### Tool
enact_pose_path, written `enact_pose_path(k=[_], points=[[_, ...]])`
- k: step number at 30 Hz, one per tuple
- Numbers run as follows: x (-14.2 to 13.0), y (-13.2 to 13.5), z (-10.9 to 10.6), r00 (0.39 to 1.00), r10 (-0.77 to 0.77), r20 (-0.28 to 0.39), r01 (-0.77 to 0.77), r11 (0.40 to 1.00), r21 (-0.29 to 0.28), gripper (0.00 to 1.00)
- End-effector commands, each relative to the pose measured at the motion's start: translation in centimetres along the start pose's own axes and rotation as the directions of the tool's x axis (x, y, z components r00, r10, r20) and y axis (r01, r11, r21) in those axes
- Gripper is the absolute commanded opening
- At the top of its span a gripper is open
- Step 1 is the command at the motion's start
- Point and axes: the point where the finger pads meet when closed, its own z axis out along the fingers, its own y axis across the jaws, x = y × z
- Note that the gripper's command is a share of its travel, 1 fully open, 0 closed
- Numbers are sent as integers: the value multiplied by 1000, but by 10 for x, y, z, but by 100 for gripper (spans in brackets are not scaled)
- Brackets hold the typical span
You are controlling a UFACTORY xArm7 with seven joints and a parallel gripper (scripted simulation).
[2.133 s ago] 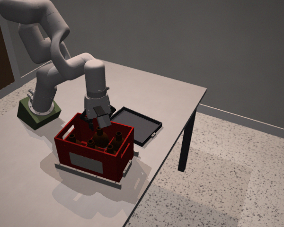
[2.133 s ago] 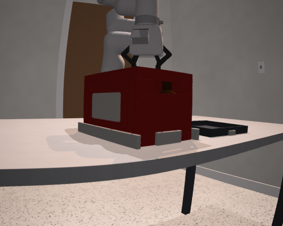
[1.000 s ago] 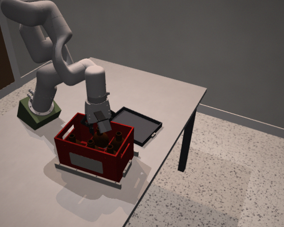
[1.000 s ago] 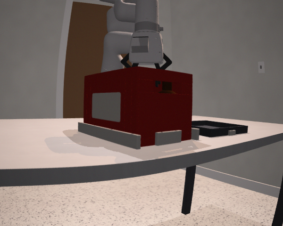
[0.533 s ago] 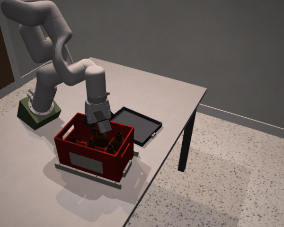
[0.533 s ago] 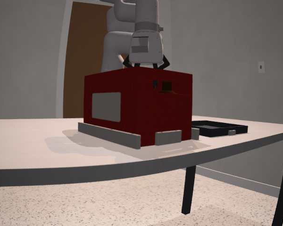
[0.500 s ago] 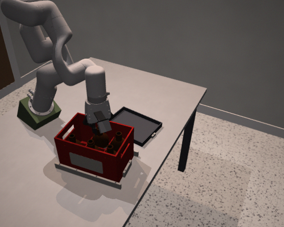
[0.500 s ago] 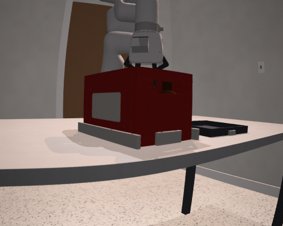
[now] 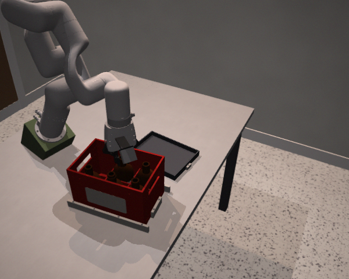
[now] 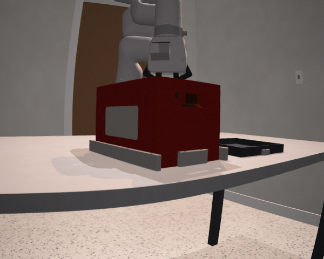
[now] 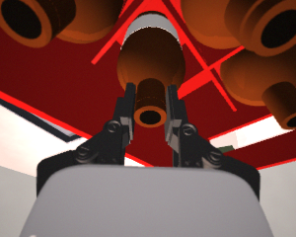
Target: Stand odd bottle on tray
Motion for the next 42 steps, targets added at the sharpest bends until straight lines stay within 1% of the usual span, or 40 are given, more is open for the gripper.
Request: enact_pose_path(k=[1, 24, 25, 42], points=[[1, -1, -1, 1000, 0, -3, 0, 1000, 2, 0], [1, -1, -1, 1000, 0, -3, 0, 1000, 2, 0], [1, -1, -1, 1000, 0, -3, 0, 1000, 2, 65], [1, -1, -1, 1000, 0, -3, 0, 1000, 2, 65]])
